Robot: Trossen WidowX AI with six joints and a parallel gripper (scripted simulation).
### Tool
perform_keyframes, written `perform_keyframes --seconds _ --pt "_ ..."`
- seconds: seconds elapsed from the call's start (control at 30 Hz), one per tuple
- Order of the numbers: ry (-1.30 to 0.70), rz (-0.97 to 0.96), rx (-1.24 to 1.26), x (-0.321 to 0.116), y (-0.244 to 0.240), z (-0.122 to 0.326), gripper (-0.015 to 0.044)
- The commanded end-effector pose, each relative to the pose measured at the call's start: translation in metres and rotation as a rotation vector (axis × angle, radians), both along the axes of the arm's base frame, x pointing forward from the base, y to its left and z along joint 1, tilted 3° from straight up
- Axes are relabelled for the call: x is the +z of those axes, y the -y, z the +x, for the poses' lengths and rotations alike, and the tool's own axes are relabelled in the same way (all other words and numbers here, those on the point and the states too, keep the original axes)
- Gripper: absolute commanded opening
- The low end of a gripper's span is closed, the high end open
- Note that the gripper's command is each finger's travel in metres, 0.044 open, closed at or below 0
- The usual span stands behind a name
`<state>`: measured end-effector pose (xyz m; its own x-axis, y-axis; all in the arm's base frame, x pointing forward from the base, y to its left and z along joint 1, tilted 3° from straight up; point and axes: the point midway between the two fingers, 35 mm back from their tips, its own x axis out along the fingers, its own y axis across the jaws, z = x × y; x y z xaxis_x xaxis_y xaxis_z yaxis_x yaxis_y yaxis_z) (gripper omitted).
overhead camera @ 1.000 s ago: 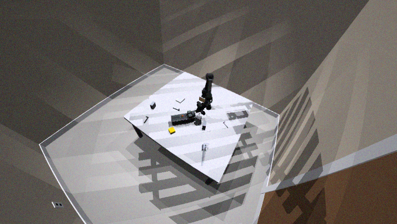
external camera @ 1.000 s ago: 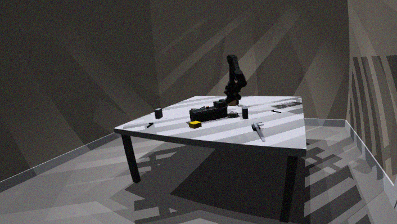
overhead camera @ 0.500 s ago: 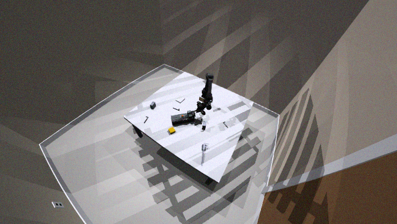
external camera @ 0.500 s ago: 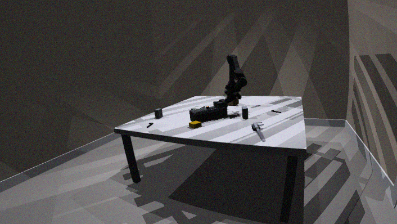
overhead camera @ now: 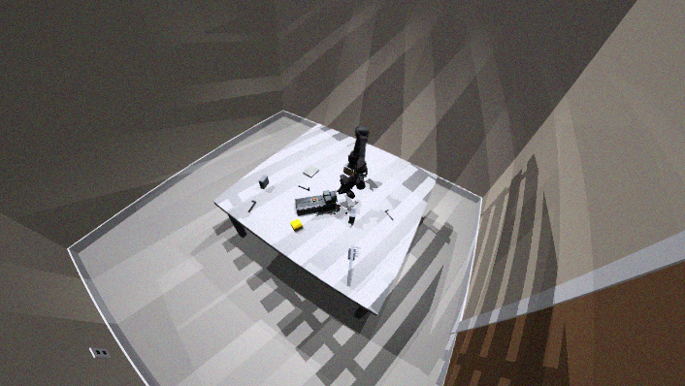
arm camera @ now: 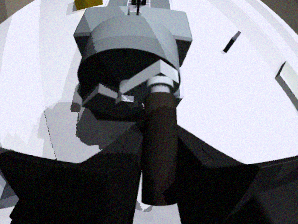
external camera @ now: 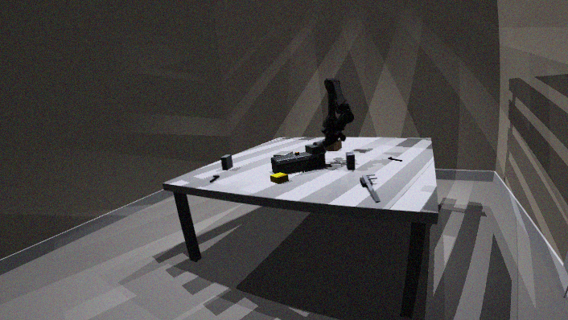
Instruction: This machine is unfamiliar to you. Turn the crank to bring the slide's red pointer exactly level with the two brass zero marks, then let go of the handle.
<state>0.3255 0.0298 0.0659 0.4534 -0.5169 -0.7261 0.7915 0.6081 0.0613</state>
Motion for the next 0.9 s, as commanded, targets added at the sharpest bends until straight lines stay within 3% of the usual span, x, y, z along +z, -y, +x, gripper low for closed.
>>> perform_keyframes --seconds 0.0,0.87 --pt "0.025 0.002 0.003 0.0065 -0.0044 0.0052 0.0" --pt "0.026 0.002 0.003 0.0081 -0.0077 0.0096 0.0"
